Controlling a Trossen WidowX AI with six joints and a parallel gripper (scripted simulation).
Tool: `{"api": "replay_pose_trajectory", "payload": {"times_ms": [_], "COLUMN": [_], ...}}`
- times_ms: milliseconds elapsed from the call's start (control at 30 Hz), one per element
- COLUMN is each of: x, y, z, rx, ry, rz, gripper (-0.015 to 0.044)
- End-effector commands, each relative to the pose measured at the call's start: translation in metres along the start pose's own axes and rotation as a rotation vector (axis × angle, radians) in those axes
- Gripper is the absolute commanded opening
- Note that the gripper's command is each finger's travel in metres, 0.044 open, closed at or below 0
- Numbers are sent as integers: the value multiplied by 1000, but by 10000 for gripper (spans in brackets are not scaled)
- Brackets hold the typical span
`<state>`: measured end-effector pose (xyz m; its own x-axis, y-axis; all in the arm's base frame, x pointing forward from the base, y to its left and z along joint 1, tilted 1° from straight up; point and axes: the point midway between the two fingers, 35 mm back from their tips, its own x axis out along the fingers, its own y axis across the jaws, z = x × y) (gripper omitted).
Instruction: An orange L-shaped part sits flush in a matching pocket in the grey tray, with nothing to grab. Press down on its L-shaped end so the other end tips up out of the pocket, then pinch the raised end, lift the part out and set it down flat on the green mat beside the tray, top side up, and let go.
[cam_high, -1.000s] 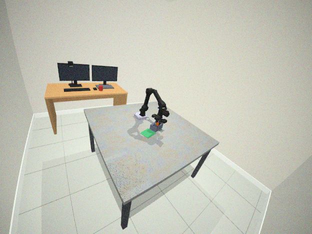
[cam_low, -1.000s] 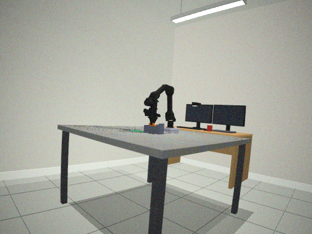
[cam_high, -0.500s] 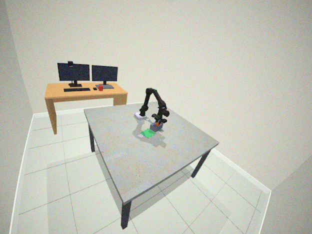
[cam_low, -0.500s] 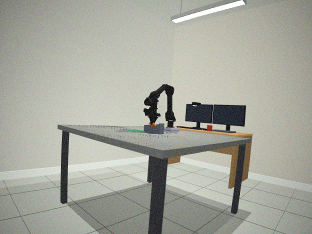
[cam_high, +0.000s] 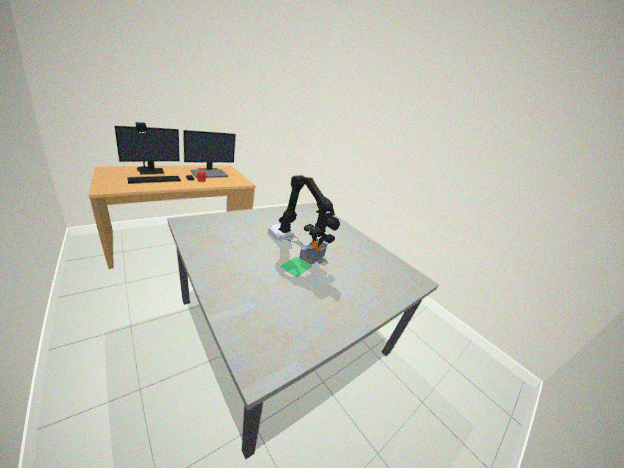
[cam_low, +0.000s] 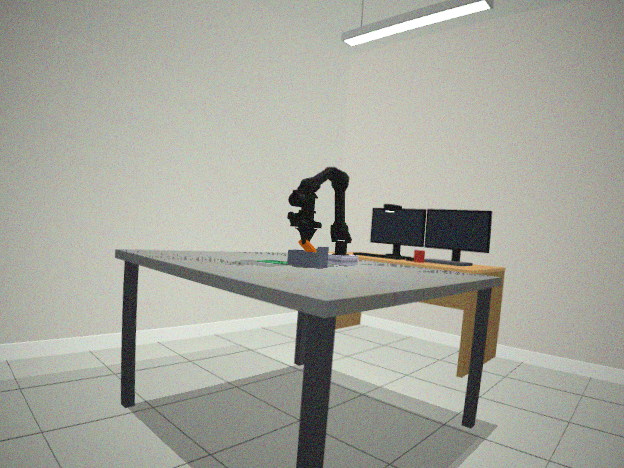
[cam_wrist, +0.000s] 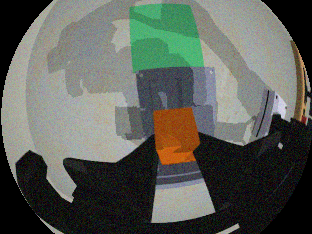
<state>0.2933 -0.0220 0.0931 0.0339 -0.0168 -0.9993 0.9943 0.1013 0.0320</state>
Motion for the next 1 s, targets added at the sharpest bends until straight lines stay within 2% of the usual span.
{"api": "replay_pose_trajectory", "payload": {"times_ms": [0, 967], "x": [-10, -56], "y": [1, 1], "z": [0, 0], "rx": [3, 3], "ry": [1, 1], "rz": [10, 9], "gripper": [0, 0]}}
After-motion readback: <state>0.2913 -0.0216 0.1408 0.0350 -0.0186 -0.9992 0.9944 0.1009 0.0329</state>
